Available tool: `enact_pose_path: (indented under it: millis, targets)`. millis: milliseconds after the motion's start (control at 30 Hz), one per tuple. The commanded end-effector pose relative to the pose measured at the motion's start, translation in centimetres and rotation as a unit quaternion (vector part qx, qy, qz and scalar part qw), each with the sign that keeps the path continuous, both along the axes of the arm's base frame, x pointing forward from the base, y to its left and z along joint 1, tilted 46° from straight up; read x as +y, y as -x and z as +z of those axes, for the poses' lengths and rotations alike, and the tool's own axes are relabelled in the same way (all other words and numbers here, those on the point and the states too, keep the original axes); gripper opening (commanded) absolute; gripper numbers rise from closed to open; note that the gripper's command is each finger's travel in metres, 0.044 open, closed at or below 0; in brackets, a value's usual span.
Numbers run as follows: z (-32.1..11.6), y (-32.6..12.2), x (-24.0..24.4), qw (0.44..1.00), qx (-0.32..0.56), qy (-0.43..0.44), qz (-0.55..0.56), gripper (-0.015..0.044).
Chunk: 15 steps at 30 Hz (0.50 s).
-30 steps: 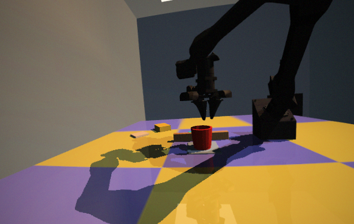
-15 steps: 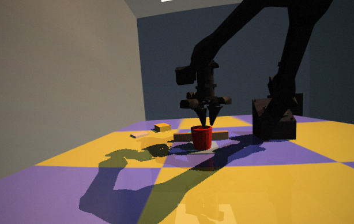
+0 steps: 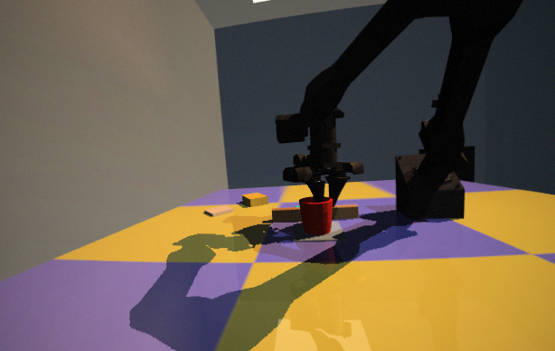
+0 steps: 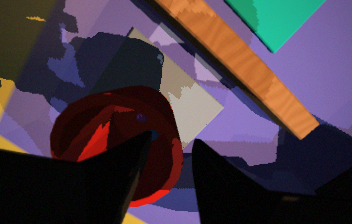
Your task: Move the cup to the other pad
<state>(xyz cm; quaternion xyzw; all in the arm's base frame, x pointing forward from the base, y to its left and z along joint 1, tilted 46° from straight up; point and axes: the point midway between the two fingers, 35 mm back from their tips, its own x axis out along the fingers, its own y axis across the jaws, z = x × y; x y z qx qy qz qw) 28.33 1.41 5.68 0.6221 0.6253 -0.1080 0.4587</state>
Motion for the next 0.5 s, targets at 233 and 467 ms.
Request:
enact_pose_path:
  millis: [233, 467]
  targets:
    - [-0.85, 0.03, 1.11, 1.0, 0.003, -0.006, 0.001, 0.0148]
    - [-0.77, -0.04, 0.9, 1.0, 0.001, -0.002, 0.001, 0.0043]
